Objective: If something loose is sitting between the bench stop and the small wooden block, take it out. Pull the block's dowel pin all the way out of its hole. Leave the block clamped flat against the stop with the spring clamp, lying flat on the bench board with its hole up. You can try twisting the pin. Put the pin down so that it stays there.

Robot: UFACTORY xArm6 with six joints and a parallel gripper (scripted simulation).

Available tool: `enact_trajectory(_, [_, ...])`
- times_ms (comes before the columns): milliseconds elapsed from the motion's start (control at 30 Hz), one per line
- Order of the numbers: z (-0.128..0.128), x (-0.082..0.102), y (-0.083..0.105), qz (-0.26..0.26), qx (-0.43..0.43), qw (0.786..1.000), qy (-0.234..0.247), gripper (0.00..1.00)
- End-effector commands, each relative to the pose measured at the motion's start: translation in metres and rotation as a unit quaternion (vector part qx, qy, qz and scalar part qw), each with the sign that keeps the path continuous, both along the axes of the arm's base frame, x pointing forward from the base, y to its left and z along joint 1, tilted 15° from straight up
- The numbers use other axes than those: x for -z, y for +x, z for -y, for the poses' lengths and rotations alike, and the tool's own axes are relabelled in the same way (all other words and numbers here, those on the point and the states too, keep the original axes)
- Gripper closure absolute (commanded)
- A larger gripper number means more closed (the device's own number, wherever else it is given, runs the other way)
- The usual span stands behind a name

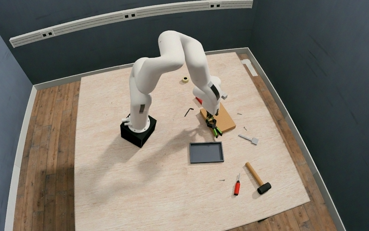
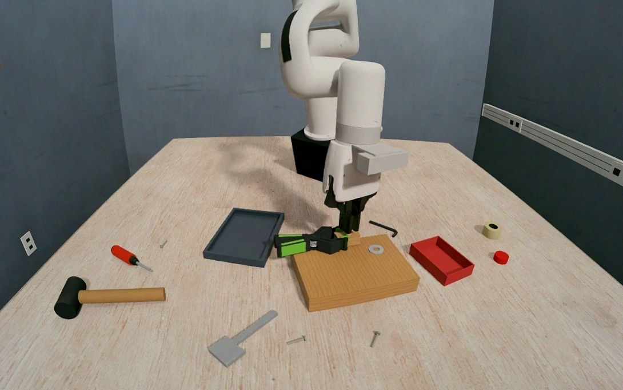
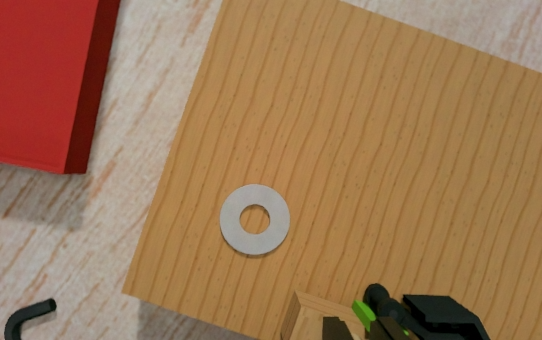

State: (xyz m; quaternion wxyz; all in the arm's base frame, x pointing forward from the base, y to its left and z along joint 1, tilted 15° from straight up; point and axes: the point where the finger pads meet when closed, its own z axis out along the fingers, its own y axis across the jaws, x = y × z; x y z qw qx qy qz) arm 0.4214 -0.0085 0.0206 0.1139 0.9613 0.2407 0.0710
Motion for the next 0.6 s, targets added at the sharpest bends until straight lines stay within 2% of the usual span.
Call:
enact_trajectory(0, [-0.0002,-0.0013,0.0013,-0.011,-0.039,0.999,-0.002,1.0])
enact_trajectory(433, [-0.0003,-0.0018,0.0012,-0.035,-0.17,0.984,-0.027,1.0])
enact_trajectory(567, [-0.0003,-0.0021,0.0011,-0.033,-0.158,0.987,-0.025,1.0])
